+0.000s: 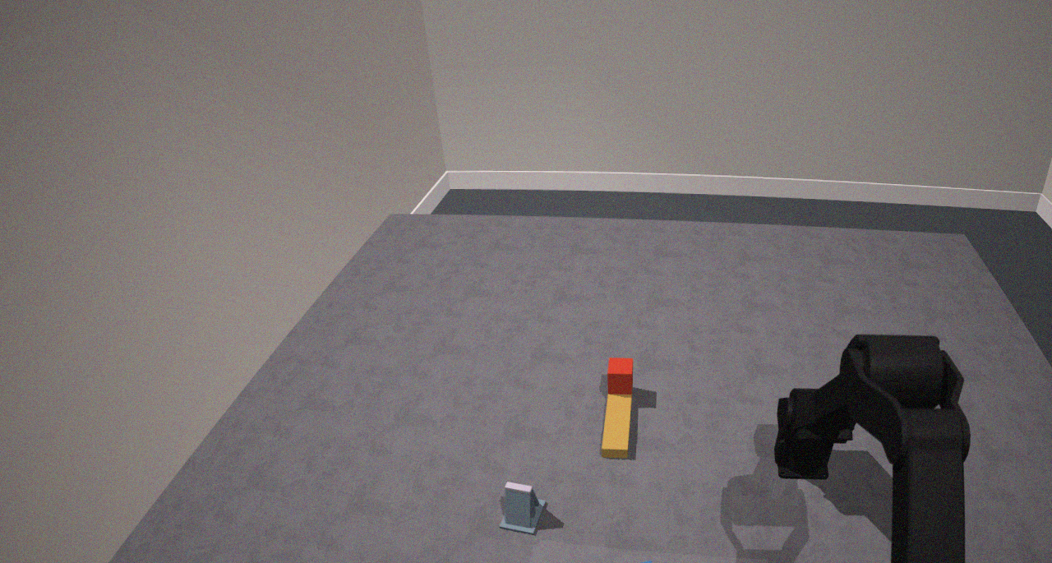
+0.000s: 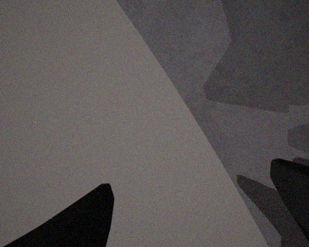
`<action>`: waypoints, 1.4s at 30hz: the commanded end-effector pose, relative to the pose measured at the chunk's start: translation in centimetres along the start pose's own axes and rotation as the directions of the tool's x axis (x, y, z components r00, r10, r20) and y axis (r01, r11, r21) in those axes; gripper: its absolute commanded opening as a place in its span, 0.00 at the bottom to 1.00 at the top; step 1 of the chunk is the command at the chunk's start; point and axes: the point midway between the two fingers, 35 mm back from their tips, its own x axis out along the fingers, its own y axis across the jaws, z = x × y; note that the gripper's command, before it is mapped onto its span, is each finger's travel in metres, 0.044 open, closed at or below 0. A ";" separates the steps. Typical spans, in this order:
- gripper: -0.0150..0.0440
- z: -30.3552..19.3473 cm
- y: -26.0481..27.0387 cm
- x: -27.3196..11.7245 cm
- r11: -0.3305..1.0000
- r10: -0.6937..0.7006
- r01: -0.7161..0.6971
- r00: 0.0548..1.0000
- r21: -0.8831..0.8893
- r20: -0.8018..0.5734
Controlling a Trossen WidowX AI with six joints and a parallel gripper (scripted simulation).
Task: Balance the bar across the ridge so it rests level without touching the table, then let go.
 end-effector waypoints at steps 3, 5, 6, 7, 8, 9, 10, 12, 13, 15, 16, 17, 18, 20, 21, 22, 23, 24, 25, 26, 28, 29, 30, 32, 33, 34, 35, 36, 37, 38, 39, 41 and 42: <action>0.80 1.2 0.4 -0.1 0.999 -0.006 0.007 1.000 -0.034 0.017; 0.79 2.8 0.9 -0.2 0.997 -0.015 0.018 0.999 -0.078 0.040; 0.79 3.6 1.1 -0.3 0.995 -0.019 0.025 0.998 -0.100 0.051; 0.79 4.3 1.3 -0.3 0.992 -0.024 0.032 0.998 -0.122 0.062; 0.79 5.1 1.5 -0.4 0.989 -0.029 0.039 0.997 -0.143 0.074; 0.79 5.9 1.7 -0.5 0.985 -0.034 0.047 0.996 -0.164 0.084; 0.79 6.7 1.9 -0.7 0.981 -0.038 0.056 0.995 -0.185 0.095; 0.79 8.2 2.3 -0.9 0.971 -0.049 0.074 0.992 -0.228 0.118; 0.79 9.0 2.4 -1.0 0.965 -0.054 0.085 0.990 -0.248 0.128; 0.79 10.5 2.7 -1.3 0.952 -0.064 0.106 0.987 -0.289 0.150; 0.79 11.3 2.9 -1.5 0.944 -0.070 0.117 0.985 -0.308 0.160; 0.79 12.0 3.0 -1.7 0.936 -0.075 0.129 0.982 -0.327 0.171; 0.79 12.8 3.1 -1.8 0.928 -0.081 0.141 0.980 -0.346 0.181; 0.79 14.3 3.3 -2.2 0.909 -0.093 0.165 0.975 -0.382 0.201; 0.79 15.0 3.4 -2.4 0.899 -0.099 0.177 0.973 -0.400 0.209; 0.79 15.7 3.5 -2.7 0.889 -0.105 0.189 0.971 -0.416 0.217; 0.79 16.4 3.6 -2.9 0.879 -0.111 0.201 0.968 -0.433 0.224; 0.79 17.1 3.6 -3.1 0.868 -0.118 0.213 0.966 -0.449 0.231; 0.79 17.8 3.7 -3.4 0.856 -0.124 0.225 0.963 -0.465 0.239; 0.79 18.4 3.7 -3.6 0.845 -0.130 0.237 0.961 -0.480 0.246; 0.79 19.8 3.8 -4.2 0.820 -0.143 0.261 0.955 -0.510 0.259; 0.79 20.5 3.9 -4.4 0.807 -0.150 0.273 0.952 -0.524 0.266; 0.79 21.1 3.9 -4.7 0.794 -0.156 0.285 0.949 -0.538 0.272; 0.79 22.5 3.9 -5.3 0.765 -0.169 0.311 0.942 -0.564 0.289; 0.79 23.2 3.9 -5.6 0.750 -0.176 0.324 0.938 -0.577 0.297; 0.79 23.9 3.9 -5.9 0.735 -0.183 0.337 0.934 -0.589 0.306; 0.79 24.5 3.9 -6.3 0.719 -0.190 0.349 0.930 -0.601 0.313; 0.79 25.2 3.9 -6.6 0.703 -0.197 0.362 0.926 -0.612 0.321; 0.79 25.8 3.8 -6.9 0.687 -0.204 0.374 0.922 -0.623 0.329; 0.79 26.5 3.8 -7.3 0.670 -0.211 0.386 0.918 -0.634 0.336; 0.79 27.1 3.7 -7.6 0.653 -0.218 0.398 0.914 -0.644 0.343; 0.79 28.4 3.6 -8.3 0.618 -0.232 0.421 0.905 -0.664 0.357; 0.79 29.0 3.6 -8.7 0.601 -0.240 0.432 0.900 -0.673 0.364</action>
